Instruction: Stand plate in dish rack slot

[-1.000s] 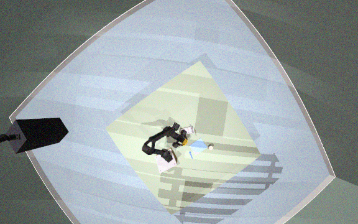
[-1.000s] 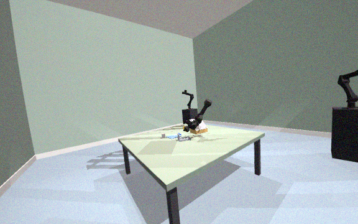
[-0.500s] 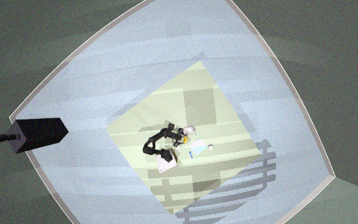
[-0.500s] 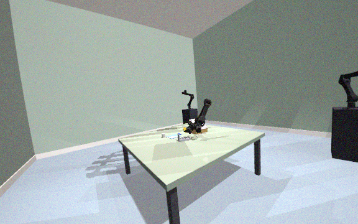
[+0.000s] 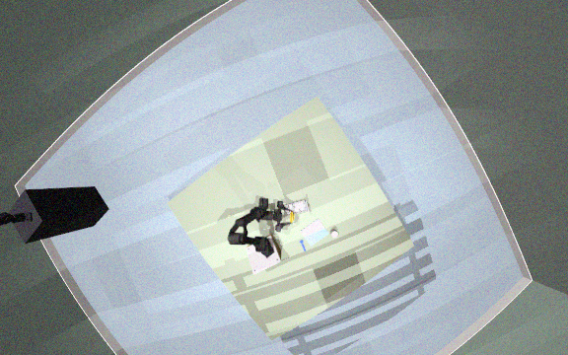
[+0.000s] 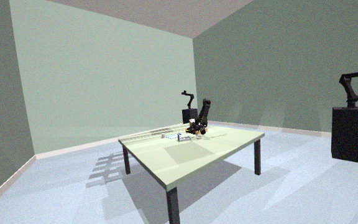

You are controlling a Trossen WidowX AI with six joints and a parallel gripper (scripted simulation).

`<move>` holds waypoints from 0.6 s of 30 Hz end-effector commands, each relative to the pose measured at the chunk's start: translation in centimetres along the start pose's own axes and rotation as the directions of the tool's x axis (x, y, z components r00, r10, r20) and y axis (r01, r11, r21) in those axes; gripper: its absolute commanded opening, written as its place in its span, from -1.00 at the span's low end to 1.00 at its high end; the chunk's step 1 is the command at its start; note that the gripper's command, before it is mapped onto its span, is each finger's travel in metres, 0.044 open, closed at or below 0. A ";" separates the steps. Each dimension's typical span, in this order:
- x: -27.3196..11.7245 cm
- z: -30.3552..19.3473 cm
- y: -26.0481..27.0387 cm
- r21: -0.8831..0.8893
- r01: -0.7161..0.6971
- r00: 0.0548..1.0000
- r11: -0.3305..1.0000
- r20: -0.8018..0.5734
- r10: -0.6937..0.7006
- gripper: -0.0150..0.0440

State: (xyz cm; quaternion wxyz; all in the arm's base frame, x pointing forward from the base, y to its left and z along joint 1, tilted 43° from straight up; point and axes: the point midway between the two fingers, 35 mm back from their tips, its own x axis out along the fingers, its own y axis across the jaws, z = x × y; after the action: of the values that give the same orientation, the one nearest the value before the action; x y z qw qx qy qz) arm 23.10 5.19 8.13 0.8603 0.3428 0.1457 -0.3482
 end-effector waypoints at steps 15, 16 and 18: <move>-3.6 0.1 1.3 0.062 -0.323 0.933 0.944 0.186 0.307 -0.49; -3.6 0.1 1.3 0.062 -0.323 0.933 0.944 0.186 0.307 -0.49; -3.6 0.1 1.3 0.062 -0.323 0.933 0.944 0.186 0.307 -0.49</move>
State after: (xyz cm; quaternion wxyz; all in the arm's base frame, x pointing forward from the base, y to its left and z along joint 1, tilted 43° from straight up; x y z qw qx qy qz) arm 21.67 7.57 10.38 0.8972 0.3652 0.0110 -0.2480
